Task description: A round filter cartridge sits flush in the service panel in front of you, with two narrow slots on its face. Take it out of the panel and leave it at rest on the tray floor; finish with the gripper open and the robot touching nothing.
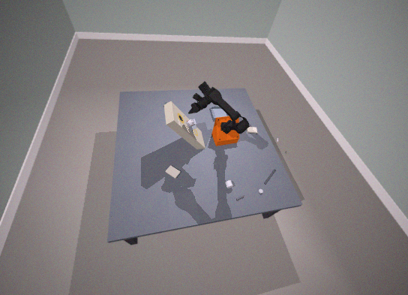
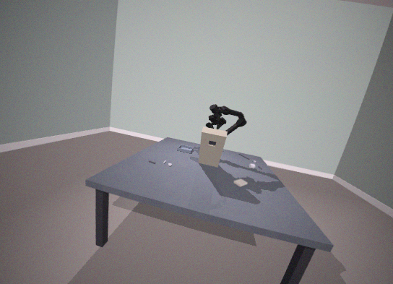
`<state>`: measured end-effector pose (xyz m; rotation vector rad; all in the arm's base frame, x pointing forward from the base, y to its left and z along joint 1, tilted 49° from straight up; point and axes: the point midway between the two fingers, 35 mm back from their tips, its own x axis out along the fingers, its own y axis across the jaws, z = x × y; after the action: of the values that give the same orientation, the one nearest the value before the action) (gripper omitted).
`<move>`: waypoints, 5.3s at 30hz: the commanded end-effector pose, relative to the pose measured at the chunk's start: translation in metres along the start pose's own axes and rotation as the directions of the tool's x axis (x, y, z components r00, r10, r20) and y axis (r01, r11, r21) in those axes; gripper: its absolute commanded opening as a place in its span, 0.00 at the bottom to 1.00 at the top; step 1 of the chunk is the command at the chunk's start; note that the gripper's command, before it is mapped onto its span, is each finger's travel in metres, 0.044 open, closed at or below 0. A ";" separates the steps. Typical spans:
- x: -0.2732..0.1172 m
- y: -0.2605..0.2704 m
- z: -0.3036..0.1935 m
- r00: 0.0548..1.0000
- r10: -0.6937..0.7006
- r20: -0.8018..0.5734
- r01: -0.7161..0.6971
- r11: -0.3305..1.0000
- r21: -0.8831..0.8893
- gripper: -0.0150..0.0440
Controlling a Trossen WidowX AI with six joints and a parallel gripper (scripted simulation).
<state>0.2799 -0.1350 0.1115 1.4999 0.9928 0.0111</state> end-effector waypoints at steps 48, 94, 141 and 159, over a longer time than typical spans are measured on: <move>0.076 -0.051 -0.054 0.973 -0.147 -0.176 -0.024 0.698 -0.715 0.77; -0.017 -0.024 -0.004 0.974 -0.151 -0.171 -0.018 0.694 -0.720 0.25; -0.060 -0.271 0.063 0.786 -0.618 0.018 0.612 0.782 0.119 0.25; -0.076 -0.399 -0.012 0.643 -0.766 -0.028 0.693 0.565 0.448 0.25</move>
<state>0.0191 -0.2375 -0.1628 1.2929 1.4704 -0.9322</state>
